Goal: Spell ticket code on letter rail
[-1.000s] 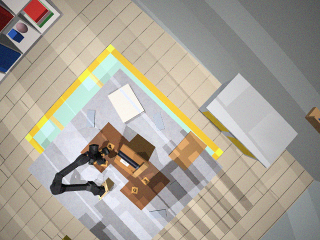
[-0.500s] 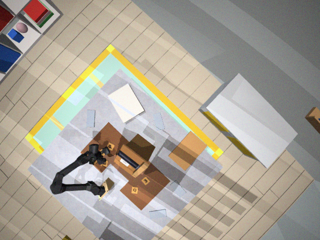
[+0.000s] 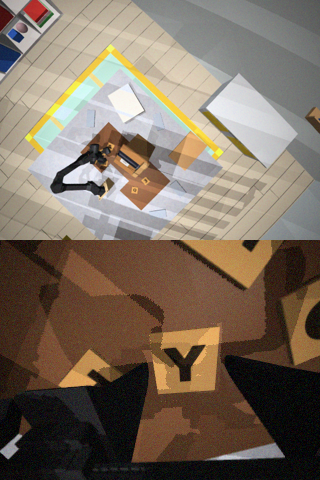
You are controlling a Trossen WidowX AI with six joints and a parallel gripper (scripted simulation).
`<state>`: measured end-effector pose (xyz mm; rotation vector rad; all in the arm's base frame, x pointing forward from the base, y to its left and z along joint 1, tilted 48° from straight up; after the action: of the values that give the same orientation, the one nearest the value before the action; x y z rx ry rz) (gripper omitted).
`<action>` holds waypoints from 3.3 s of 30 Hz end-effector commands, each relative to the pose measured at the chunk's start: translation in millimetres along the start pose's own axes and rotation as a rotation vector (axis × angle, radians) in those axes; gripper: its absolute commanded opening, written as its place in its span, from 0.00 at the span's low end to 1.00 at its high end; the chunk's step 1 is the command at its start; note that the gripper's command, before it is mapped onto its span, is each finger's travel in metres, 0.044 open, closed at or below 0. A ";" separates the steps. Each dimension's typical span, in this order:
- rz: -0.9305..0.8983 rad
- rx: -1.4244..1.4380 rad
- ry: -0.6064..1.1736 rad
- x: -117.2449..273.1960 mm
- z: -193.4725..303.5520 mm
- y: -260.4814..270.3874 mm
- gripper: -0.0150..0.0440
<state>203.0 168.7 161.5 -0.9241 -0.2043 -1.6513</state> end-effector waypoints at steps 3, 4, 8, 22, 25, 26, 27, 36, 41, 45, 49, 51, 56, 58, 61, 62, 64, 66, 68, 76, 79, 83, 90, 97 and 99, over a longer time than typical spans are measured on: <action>-0.005 -0.003 -0.002 -0.5 -0.2 0.7 0.80; -0.005 -0.003 -0.002 -0.5 -0.2 0.7 0.79; -0.005 -0.003 -0.002 -0.5 -0.2 0.7 0.74; -0.005 -0.003 -0.002 4.2 -0.3 -0.5 0.38; -0.005 -0.003 -0.002 5.9 -0.5 -0.2 0.25; -0.005 -0.003 -0.002 6.5 -0.5 -0.1 0.25; -0.005 -0.003 -0.002 7.1 -0.6 0.0 0.25; -0.005 -0.003 -0.003 12.6 -1.5 1.5 0.25; -0.005 -0.003 -0.003 15.7 -2.0 2.2 0.25; -0.006 -0.003 -0.003 18.1 -2.3 2.8 0.25; -0.006 -0.003 -0.003 20.5 -2.7 3.2 0.25; -0.006 -0.003 -0.003 21.7 -2.8 3.4 0.25; -0.006 -0.003 -0.003 24.7 -3.2 3.9 0.25; -0.006 -0.003 -0.003 25.9 -3.3 4.1 0.25; -0.006 -0.003 -0.003 27.7 -3.5 4.3 0.25; -0.006 -0.003 -0.003 28.3 -3.5 4.4 0.25; -0.006 -0.003 -0.004 29.5 -3.6 4.5 0.25; -0.012 -0.001 -0.005 27.9 -3.9 5.2 0.25; -0.026 0.041 0.003 29.6 -3.3 7.4 0.25; -0.120 0.294 0.044 40.3 0.5 20.4 0.25; -0.159 0.389 0.053 44.6 1.9 25.2 0.25; -0.213 0.514 0.059 50.8 3.6 31.3 0.25; -0.307 0.732 0.054 61.6 6.4 41.1 0.25; -0.406 0.948 0.028 73.3 8.8 50.2 0.25; -0.436 1.008 0.016 76.9 9.5 52.6 0.25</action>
<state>249.4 105.4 197.4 -0.1565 -1.0578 -1.6478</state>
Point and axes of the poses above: the point midway between the two fingers, 35 mm back from their tips, its own x axis back along the fingers, its own y axis across the jaws, z = x × y, the point moved 6 cm from there along x, back along the fingers, and after that the axes turned 7 degrees about -x, right-handed, at the moved point
